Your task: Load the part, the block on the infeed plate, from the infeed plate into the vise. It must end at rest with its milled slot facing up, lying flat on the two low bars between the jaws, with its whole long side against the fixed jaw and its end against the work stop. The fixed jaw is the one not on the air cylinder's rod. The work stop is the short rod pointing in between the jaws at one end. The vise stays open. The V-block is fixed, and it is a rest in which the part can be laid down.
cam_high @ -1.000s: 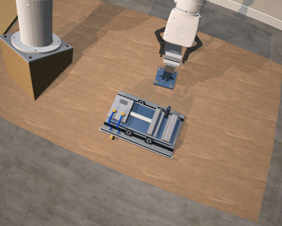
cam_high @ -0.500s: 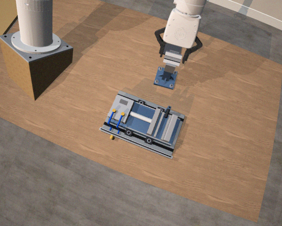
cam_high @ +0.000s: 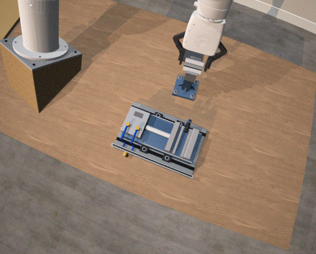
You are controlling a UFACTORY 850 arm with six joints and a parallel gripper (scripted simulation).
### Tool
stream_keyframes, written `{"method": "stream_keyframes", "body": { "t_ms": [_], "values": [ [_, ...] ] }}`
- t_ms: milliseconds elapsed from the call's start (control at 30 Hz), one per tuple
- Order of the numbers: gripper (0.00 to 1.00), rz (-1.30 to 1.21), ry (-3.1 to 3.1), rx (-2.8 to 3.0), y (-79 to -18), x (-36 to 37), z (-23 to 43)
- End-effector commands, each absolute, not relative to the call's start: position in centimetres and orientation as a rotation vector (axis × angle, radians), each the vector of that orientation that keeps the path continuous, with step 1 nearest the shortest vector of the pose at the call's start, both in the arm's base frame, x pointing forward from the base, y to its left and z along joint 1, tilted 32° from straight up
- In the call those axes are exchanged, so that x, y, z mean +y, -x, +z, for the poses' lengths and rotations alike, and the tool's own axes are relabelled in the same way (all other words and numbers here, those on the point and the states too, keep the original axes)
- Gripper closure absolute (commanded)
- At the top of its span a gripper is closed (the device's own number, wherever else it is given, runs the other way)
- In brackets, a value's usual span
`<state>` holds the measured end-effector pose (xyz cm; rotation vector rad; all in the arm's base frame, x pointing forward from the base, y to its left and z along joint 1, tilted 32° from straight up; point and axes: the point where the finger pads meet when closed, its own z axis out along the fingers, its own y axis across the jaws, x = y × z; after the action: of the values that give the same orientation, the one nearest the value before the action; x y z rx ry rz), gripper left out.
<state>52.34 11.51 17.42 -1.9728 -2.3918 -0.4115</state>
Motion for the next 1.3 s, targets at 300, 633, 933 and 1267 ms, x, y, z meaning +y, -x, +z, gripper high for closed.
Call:
{"method": "stream_keyframes", "body": {
  "t_ms": [300,633,933,1267],
  "values": [
    [0.11,-0.508,1.902,-2.332,-52.41,11.38,17.44],
    [0.11,-0.59,1.83,-2.268,-52.44,11.27,17.4],
    [0.11,-0.711,1.714,-2.162,-52.48,11.11,17.31],
    [0.11,-0.811,1.607,-2.062,-52.52,10.98,17.22]
  ]
}}
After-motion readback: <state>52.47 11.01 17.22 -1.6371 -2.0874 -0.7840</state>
